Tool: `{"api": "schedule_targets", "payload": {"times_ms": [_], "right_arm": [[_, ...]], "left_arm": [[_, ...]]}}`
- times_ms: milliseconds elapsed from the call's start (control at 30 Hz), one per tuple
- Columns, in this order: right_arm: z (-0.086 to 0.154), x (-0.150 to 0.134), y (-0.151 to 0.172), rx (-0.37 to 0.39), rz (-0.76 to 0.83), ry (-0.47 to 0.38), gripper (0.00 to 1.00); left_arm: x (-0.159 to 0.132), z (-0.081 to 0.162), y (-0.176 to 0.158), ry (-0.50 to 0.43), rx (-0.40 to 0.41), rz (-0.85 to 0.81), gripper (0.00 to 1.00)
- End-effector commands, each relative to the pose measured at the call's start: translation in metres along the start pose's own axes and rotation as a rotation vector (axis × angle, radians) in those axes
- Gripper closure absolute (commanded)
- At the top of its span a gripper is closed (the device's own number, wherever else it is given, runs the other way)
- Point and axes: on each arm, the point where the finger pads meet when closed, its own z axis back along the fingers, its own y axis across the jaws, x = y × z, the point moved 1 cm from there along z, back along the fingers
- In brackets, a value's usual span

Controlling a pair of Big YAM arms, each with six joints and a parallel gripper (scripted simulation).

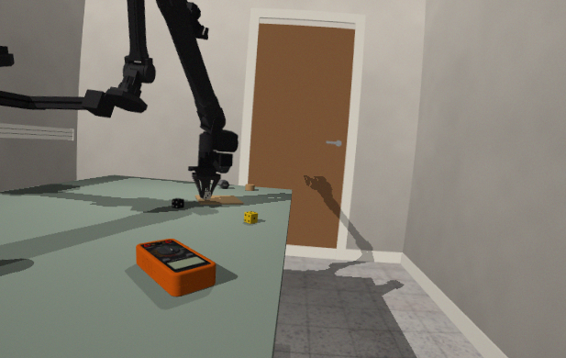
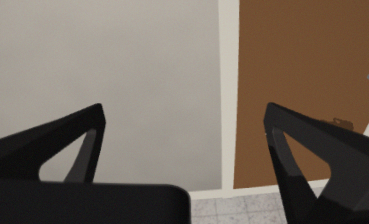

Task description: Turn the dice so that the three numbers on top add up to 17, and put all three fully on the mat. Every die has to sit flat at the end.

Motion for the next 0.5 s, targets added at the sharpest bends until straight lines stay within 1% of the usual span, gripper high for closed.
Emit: {"api": "schedule_targets", "payload": {"times_ms": [0, 467], "right_arm": [[0.0022, 0.0047, 0.0126, 0.027, 0.000, -0.002, 0.80], [0.0008, 0.0034, 0.0173, 0.028, 0.005, -0.002, 0.80]], "left_arm": [[0.0241, 0.0106, 0.0042, -0.059, 0.010, 0.006, 0.00], [0.0241, 0.0106, 0.0042, -0.059, 0.010, 0.006, 0.00]]}}
